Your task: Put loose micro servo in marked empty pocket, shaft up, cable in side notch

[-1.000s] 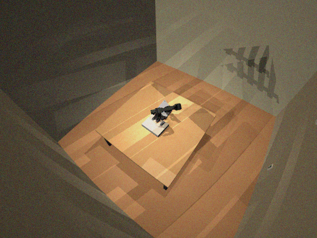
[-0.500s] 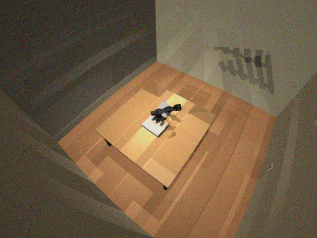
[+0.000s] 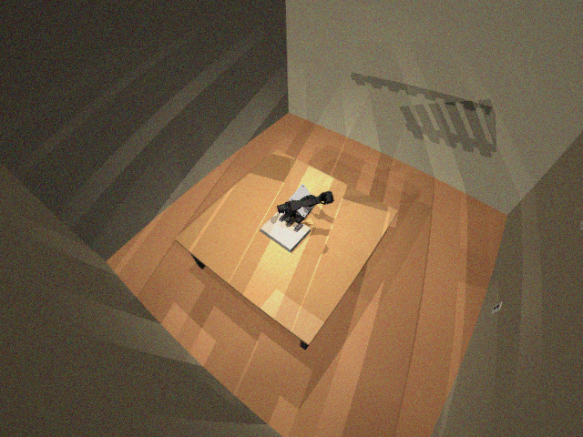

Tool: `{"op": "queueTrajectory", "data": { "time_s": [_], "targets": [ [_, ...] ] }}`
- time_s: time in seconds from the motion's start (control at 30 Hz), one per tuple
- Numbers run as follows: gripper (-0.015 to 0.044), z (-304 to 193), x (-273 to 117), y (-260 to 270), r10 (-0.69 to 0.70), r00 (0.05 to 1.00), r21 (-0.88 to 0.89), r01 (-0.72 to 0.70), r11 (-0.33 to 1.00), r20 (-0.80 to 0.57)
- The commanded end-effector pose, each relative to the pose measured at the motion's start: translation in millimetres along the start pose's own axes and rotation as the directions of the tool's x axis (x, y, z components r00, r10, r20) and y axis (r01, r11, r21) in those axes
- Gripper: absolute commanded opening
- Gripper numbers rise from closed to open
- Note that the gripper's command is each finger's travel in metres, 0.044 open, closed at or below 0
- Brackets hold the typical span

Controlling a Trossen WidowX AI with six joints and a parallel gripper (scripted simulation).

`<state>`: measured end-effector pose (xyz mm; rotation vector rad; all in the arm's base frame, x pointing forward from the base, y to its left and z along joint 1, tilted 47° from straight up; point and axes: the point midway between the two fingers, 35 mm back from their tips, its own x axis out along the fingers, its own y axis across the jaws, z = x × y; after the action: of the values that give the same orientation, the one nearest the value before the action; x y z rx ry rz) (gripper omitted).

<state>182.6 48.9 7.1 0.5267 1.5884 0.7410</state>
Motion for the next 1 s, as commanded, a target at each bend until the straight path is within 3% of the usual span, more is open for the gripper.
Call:
{"op": "queueTrajectory", "data": {
  "time_s": [0.0, 0.2, 0.37, 0.7, 0.97],
  "targets": [
    [0.0187, 0.0, 0.0, 0.0, 0.000, 1.000, 0.005, 0.000, 1.000, 0.001],
    [0.0187, -2.9, -33.8, 0.9, -0.002, 1.000, 0.006, 0.002, 1.000, 0.001],
    [0.0187, -1.8, -35.2, 0.4, -0.002, 1.000, 0.006, 0.002, 1.000, 0.001],
    [0.0440, 59.9, -70.7, -1.2, -0.002, 1.000, 0.006, 0.002, 1.000, 0.006],
    [0.0440, 109.5, -100.4, 0.3, -0.004, 1.000, 0.001, 0.004, 1.000, 0.005]
  ]
}}
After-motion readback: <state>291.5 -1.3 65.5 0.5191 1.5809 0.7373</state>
